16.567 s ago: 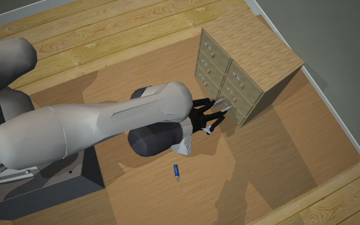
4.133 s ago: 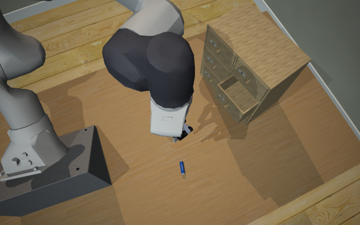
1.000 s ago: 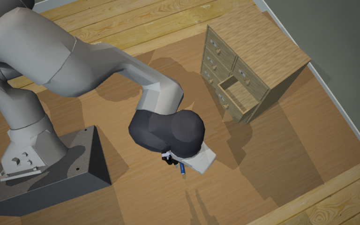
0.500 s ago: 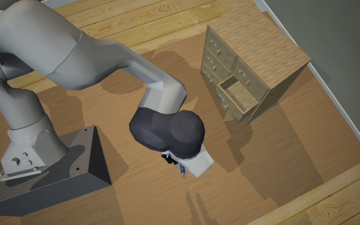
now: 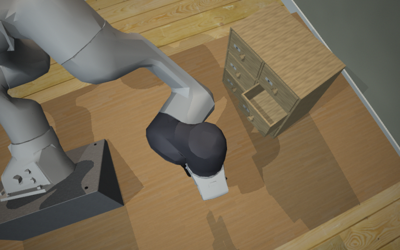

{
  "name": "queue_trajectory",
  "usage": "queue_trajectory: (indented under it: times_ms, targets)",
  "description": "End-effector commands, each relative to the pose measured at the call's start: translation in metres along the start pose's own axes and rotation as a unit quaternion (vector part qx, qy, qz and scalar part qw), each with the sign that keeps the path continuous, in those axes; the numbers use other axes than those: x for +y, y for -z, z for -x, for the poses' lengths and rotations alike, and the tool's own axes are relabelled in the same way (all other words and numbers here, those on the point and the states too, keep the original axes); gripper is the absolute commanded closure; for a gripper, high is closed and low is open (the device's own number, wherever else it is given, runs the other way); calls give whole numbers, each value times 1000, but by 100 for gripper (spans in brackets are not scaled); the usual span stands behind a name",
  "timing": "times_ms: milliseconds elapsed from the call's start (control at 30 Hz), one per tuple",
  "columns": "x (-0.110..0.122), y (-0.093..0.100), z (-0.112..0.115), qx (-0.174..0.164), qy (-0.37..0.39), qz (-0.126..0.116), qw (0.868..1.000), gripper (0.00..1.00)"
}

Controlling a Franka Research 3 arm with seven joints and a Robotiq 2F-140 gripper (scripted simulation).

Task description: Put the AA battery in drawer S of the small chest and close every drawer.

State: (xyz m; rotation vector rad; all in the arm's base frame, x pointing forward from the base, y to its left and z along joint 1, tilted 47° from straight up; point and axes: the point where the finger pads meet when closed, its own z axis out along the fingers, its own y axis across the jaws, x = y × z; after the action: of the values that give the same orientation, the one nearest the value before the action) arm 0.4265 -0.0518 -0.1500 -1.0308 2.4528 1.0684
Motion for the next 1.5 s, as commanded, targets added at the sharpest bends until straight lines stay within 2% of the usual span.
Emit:
queue_trajectory:
  times_ms: [0,100,133,267,300,333,467,500,533,667,700,733,900,933,967,1133,1167,1233,1267,1367,1400,1467]
  targets:
    - [0,0,2,0,-115,2,993,80]
    - [0,0,2,0,-115,2,993,80]
    - [0,0,3,0,-182,2,983,80]
    - [0,0,3,0,-189,2,982,80]
    - [0,0,3,0,-248,2,969,80]
    - [0,0,3,0,-263,2,965,80]
    - [0,0,3,0,-265,2,964,80]
    - [0,0,3,1,-324,1,946,80]
    - [0,0,3,1,-339,2,941,80]
    - [0,0,3,1,-341,2,940,80]
    - [0,0,3,0,-397,1,918,80]
    - [0,0,3,1,-411,2,912,80]
    - [0,0,3,1,-418,2,909,80]
    - [0,0,3,1,-476,1,879,80]
    - [0,0,3,1,-489,2,872,80]
    - [0,0,3,1,-494,2,870,80]
    - [0,0,3,1,-550,1,835,80]
    - [0,0,3,1,-550,1,835,80]
    - [0,0,3,1,-568,2,823,80]
    - [0,0,3,1,-568,2,823,80]
    - [1,0,3,1,-617,1,787,80]
    - [1,0,3,1,-637,2,771,80]
